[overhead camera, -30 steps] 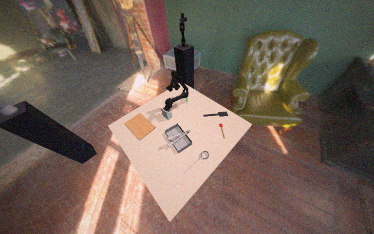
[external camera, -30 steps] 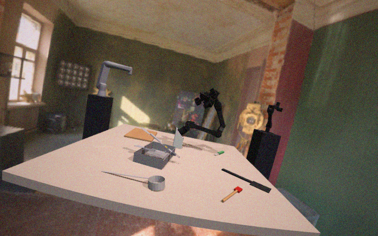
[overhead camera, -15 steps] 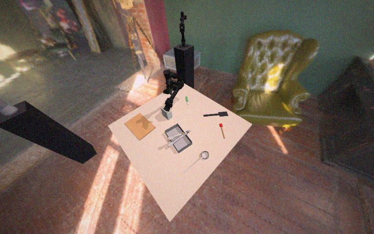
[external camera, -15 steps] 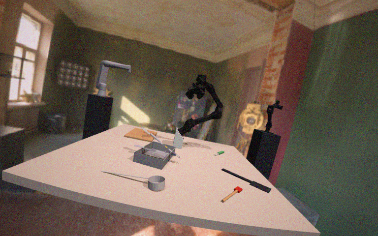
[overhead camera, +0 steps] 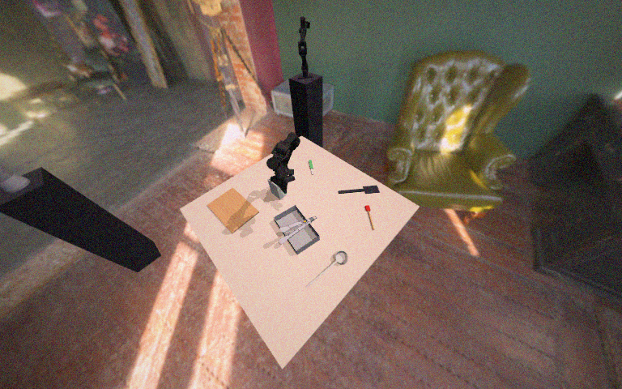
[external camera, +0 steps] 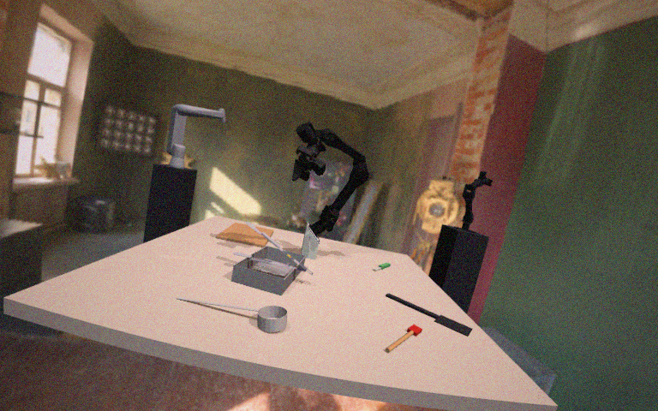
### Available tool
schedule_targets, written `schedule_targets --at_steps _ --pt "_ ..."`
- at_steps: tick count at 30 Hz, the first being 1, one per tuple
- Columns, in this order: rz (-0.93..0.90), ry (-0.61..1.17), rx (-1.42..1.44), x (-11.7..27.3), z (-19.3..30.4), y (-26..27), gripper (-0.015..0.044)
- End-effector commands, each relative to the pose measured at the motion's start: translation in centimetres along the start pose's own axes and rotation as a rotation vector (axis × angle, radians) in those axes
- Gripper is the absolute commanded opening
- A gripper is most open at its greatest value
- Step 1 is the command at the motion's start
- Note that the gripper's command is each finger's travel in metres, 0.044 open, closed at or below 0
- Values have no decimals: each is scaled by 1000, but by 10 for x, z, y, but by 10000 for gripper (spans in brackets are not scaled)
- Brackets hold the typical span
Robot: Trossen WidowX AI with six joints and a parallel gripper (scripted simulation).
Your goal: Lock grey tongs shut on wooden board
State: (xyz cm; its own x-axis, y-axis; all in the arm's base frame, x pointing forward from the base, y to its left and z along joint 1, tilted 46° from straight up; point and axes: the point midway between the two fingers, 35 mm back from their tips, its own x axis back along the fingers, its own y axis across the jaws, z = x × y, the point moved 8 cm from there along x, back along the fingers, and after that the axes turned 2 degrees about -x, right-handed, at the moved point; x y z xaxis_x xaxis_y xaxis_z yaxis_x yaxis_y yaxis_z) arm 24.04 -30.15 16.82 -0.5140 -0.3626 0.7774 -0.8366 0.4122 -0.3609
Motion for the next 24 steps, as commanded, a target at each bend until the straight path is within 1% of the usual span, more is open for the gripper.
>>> schedule_targets --at_steps 1,8,10,11,24 --pt "-166 -78 -10 -62 12 -8 -150" --pt "-476 -196 -28 -179 20 5 -150" --pt "-548 -219 -31 -206 20 13 -150" --pt "-567 -224 -32 -213 20 15 -150" --pt "-573 -226 -32 -216 20 16 -150"
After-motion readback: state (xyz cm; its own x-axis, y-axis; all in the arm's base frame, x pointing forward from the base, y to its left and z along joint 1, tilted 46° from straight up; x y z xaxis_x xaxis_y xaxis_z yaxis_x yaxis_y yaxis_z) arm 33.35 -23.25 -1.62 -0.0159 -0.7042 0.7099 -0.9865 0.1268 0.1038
